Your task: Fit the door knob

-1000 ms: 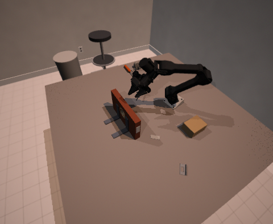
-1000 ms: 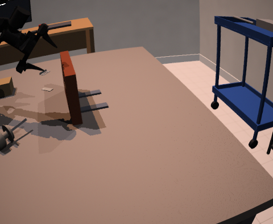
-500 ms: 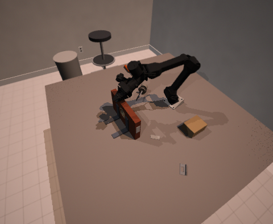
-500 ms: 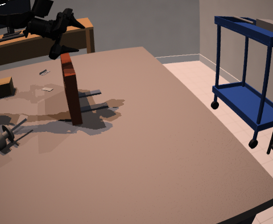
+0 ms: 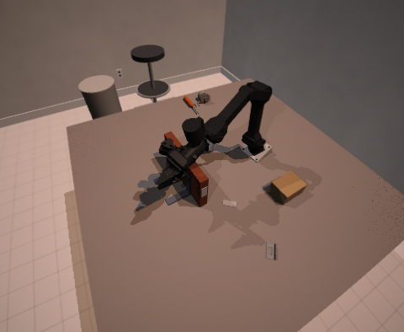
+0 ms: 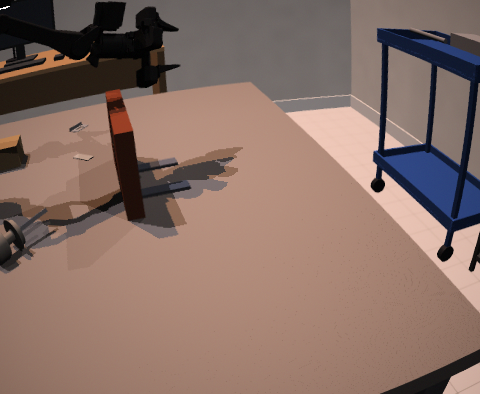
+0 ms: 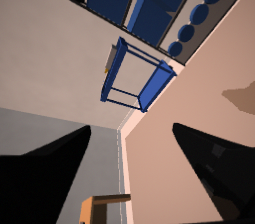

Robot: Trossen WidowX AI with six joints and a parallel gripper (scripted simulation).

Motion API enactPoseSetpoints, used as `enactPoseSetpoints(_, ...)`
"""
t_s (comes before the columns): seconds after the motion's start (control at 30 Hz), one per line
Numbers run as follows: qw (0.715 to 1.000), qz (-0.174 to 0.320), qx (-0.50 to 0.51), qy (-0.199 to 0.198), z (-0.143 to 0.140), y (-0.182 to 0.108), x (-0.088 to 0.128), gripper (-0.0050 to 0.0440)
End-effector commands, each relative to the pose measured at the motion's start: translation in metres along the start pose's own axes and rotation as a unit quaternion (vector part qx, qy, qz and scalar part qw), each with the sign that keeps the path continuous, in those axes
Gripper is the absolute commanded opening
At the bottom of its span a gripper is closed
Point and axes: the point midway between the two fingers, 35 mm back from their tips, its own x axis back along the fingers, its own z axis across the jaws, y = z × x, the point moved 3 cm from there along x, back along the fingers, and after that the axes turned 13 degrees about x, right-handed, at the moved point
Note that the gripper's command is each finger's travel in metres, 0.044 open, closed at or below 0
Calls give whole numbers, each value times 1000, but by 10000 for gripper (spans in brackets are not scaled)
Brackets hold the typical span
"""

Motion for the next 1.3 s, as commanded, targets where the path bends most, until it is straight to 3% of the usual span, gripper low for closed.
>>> enactPoseSetpoints(0.0, 998, -5, -27, 52, 29, -35, -47, 440)
enactPoseSetpoints(0.27, 986, -1, -93, 139, 86, -114, -75, 440)
enactPoseSetpoints(0.33, 986, -1, -93, 139, 86, -114, -75, 440)
enactPoseSetpoints(0.43, 974, 0, -134, 181, 115, -156, -77, 440)
enactPoseSetpoints(0.53, 969, -1, -150, 196, 126, -170, -75, 440)
enactPoseSetpoints(0.93, 972, -4, -142, 190, 121, -165, -77, 440)
enactPoseSetpoints(1.1, 991, -32, -56, 116, 64, -117, -100, 440)
enactPoseSetpoints(1.27, 998, -51, 17, 41, 10, -68, -108, 440)
